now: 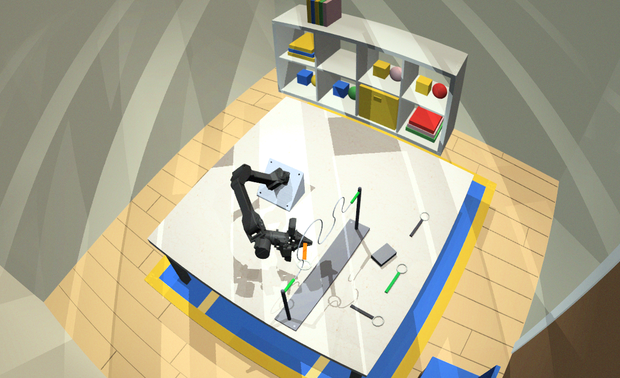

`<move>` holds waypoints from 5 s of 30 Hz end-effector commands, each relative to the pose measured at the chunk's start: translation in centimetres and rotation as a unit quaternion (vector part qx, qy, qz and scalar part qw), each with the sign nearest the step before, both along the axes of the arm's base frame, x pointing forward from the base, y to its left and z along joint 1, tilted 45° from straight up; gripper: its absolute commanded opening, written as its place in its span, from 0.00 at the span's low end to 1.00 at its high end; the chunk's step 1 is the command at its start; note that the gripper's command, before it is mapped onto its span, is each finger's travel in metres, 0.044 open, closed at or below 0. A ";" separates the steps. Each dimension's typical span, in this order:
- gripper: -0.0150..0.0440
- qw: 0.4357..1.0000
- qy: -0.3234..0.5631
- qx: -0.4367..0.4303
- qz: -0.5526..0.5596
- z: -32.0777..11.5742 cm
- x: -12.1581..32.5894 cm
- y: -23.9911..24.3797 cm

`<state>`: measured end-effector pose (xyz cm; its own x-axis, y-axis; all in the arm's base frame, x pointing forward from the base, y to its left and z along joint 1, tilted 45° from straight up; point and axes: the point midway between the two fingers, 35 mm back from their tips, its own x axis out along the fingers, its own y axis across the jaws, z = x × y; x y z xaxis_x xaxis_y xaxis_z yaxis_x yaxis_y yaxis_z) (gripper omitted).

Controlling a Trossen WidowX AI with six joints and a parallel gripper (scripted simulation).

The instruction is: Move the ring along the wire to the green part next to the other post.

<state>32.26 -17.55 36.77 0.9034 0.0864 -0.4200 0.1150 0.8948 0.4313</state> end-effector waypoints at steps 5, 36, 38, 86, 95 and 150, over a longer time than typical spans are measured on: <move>0.00 0.999 -0.012 0.037 0.004 1.0 0.0 1.5; 0.00 0.984 -0.033 0.174 0.006 3.5 0.4 4.7; 0.00 0.983 -0.033 0.181 0.006 3.6 0.4 4.8; 0.00 0.951 -0.048 0.307 0.006 6.9 0.7 7.1; 0.00 0.941 -0.064 0.332 -0.009 7.6 1.2 7.7; 0.00 0.940 -0.074 0.331 -0.029 11.5 1.8 8.8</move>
